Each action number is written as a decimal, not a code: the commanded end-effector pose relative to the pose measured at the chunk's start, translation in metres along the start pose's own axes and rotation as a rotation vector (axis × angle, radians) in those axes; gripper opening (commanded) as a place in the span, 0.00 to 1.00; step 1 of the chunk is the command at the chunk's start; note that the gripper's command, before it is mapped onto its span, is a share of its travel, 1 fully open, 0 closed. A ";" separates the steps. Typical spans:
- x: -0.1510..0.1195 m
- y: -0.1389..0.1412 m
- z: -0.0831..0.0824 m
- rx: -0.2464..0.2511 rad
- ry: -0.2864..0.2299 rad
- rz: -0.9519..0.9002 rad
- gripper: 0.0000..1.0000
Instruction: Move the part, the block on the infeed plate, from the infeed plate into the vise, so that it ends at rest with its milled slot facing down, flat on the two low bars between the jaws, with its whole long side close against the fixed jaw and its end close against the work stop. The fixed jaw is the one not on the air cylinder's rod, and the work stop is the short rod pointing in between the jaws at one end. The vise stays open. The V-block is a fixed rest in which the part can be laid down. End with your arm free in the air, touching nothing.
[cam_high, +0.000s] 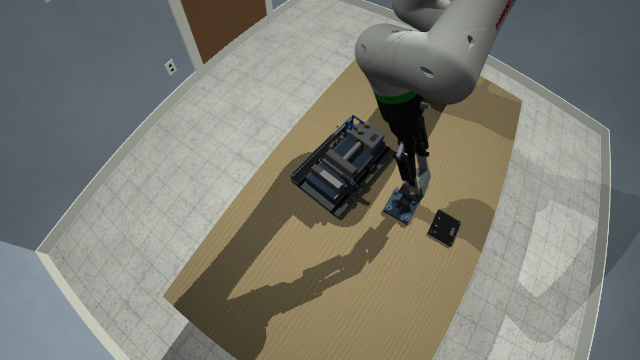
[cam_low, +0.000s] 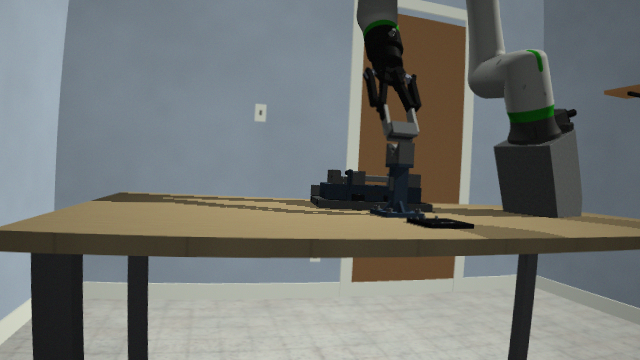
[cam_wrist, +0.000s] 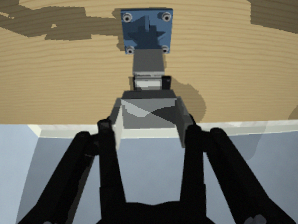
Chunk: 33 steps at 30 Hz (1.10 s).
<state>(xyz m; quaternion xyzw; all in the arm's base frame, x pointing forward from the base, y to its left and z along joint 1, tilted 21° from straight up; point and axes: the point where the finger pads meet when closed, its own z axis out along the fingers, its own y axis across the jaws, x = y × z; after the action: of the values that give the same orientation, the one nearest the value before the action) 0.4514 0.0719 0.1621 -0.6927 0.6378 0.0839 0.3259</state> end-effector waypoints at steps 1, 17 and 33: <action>-0.001 0.001 0.000 -0.003 0.065 0.003 0.00; -0.005 0.001 0.001 -0.003 0.216 0.003 0.00; -0.008 0.001 0.002 -0.003 0.342 0.003 0.00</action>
<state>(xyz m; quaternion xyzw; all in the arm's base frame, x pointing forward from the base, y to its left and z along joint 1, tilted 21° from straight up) 0.4505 0.0791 0.1650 -0.6982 0.6791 -0.0191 0.2260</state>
